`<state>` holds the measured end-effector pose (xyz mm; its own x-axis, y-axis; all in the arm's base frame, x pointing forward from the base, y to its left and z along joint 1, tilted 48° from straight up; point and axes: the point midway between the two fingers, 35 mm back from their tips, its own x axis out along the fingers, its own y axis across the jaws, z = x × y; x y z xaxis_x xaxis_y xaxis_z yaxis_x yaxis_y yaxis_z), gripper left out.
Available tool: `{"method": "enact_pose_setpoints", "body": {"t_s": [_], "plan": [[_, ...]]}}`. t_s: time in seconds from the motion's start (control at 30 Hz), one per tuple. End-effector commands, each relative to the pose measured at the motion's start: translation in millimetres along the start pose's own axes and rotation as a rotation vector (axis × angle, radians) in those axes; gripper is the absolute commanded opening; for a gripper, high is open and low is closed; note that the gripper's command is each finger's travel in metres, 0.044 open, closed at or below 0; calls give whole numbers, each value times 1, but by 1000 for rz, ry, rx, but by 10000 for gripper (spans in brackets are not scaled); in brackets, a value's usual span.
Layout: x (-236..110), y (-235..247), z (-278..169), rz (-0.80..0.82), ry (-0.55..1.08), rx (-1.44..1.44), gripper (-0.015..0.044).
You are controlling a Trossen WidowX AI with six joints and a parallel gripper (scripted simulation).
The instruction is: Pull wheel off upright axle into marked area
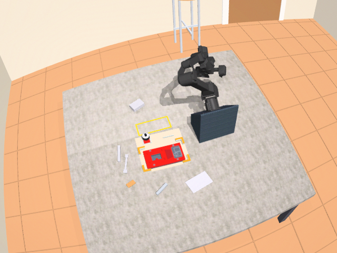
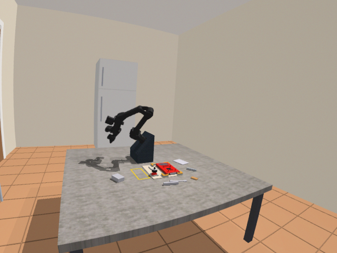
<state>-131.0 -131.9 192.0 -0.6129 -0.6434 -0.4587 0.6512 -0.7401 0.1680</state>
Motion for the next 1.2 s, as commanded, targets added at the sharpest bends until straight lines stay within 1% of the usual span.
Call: {"method": "enact_pose_setpoints", "body": {"t_s": [0.0, 0.1, 0.37, 0.63, 0.87, 1.0, 1.17], "plan": [[0, 1, 0, 3, 4, -2, 374], [5, 13, -1, 44, 61, -34, 300], [19, 63, -10, 167, 242, -188, 300], [23, 120, -28, 262, 378, -416, 300], [12, 172, -63, 372, 481, -679, 300], [1, 200, -85, 412, 508, -830, 300], [-20, 231, -120, 472, 523, -1053, 300]]}}
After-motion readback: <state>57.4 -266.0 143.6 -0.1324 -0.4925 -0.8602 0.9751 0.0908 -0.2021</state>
